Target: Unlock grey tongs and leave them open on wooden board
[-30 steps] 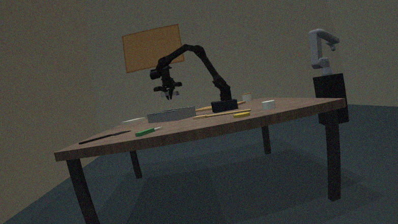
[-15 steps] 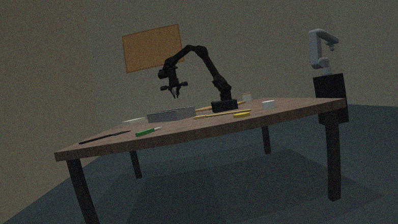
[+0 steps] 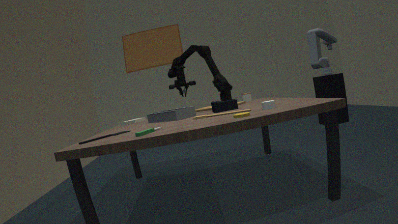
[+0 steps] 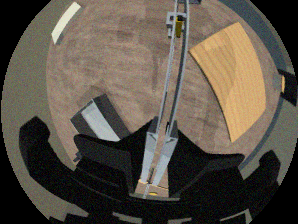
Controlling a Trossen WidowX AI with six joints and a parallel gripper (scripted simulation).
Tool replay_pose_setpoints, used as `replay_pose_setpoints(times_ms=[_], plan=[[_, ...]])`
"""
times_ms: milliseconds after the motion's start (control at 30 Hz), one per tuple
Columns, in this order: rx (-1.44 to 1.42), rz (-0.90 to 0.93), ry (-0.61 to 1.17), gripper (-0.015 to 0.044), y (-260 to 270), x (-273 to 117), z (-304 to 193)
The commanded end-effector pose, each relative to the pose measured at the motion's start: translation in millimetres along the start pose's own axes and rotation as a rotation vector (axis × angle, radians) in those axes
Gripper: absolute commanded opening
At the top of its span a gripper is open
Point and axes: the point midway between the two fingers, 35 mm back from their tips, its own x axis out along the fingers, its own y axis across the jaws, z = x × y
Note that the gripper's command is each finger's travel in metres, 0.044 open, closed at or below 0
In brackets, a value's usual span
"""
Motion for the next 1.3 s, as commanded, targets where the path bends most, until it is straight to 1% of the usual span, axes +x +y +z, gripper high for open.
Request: replay_pose_setpoints(times_ms=[0,233,733,1267], plan=[[-0.032,0.001,-0.005,-0.015,-4,-1,2],[-0.095,0.0,-0.007,-0.015,-20,-1,13],[-0.365,-0.007,-0.01,-0.015,-99,-2,49],[-0.661,-0.02,-0.008,-0.015,-188,-4,67]])
